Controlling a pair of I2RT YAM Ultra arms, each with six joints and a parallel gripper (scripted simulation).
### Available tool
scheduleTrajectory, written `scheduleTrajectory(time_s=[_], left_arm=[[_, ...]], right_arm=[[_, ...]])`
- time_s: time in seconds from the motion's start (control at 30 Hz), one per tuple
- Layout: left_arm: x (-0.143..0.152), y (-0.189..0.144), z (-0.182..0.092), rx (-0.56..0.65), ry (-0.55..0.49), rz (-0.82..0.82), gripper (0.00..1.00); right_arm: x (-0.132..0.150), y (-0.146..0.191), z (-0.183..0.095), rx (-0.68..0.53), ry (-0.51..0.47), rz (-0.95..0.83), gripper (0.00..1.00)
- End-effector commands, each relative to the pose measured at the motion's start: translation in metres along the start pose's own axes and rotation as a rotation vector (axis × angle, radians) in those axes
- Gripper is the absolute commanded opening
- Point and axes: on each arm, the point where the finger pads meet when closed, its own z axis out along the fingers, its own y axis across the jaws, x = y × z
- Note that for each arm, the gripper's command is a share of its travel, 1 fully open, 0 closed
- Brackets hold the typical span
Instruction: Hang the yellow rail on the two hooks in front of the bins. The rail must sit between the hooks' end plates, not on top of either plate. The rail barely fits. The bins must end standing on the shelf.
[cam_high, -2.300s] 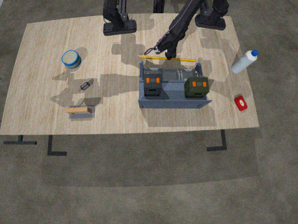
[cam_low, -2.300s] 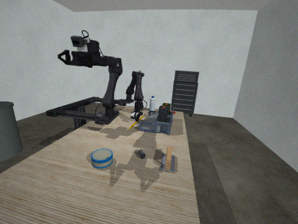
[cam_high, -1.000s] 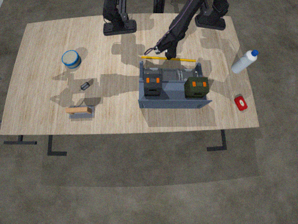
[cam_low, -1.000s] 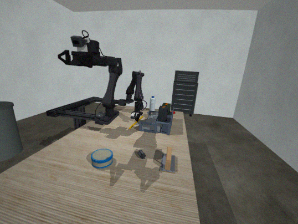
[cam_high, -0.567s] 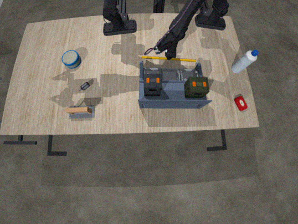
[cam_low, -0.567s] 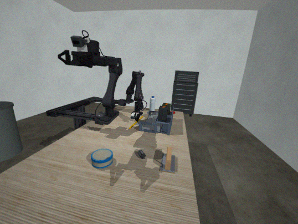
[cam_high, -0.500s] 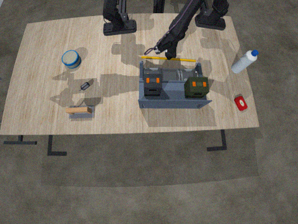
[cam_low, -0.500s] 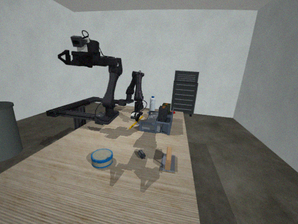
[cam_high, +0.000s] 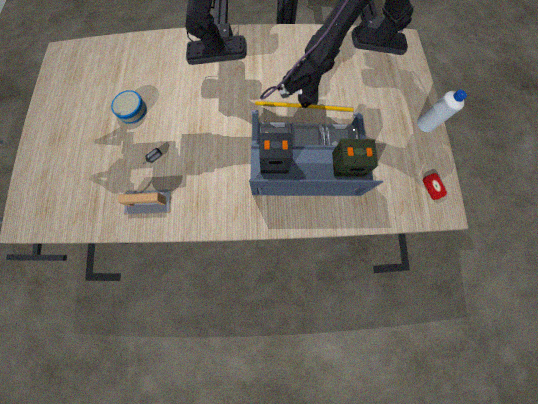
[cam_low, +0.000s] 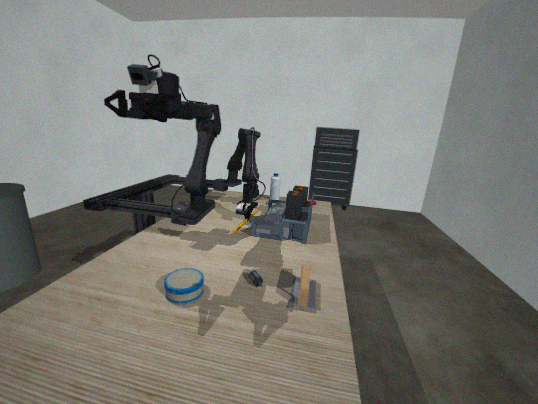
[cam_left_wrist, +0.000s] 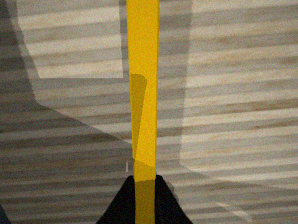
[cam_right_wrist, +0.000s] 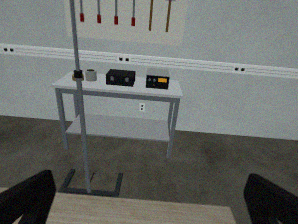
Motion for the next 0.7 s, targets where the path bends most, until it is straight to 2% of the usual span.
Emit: scheduleTrajectory(time_s=[0.0,0.37,0.67], left_arm=[[-0.015,0.004,-0.02,-0.016,-0.037,0.001,0.0],[-0.017,0.005,-0.038,-0.02,-0.043,0.001,0.0],[-0.016,0.004,-0.066,-0.019,-0.044,0.001,0.0]], right_arm=[[-0.012,-0.007,-0.006,0.025,-0.014,0.006,1.0],[-0.012,-0.007,-0.006,0.025,-0.014,0.006,1.0],[-0.012,-0.007,-0.006,0.025,-0.014,0.006,1.0]])
